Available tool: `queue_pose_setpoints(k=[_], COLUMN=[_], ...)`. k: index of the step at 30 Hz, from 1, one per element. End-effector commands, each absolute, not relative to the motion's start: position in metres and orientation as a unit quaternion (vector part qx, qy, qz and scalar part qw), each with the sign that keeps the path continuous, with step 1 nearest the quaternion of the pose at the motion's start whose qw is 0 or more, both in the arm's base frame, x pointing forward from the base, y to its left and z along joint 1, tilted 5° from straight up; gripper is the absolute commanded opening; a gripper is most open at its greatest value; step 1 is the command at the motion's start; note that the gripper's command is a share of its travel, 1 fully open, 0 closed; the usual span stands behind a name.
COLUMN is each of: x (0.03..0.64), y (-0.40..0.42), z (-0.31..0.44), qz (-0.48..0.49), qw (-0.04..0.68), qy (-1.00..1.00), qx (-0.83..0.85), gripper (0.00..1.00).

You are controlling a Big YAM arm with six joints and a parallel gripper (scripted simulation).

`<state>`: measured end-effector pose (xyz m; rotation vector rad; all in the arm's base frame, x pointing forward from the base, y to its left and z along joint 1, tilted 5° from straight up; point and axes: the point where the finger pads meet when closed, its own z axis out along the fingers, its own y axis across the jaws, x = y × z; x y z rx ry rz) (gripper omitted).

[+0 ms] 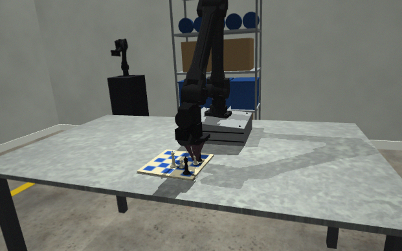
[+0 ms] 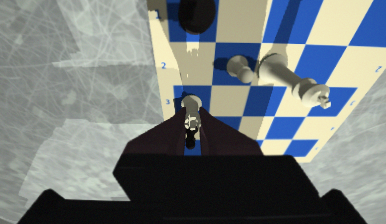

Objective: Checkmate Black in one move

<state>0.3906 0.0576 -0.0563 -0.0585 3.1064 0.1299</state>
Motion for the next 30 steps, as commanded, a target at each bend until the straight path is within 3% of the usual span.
queue_pose_setpoints(k=[1,2,7,8,13,14,30], x=[0.386,0.386,0.386,0.386,0.386,0.386,0.387], y=[0.051,0.051,0.051,0.051,0.051,0.051,0.05], z=[-0.066,-0.066,-0.066,-0.066,-0.066,-0.066,-0.05], qz=[0.04,0.04,0.04,0.04,0.04,0.04,0.04], qw=[0.008,0.008,0.008,0.008,0.008,0.008,0.014], qy=[0.999,0.999,0.999,0.999,0.999,0.999,0.999], qx=[-0.015,-0.015,-0.015,-0.015,-0.015,-0.015,-0.017], gripper=[0.0,0.07,0.14,0.21,0.28,0.36,0.36])
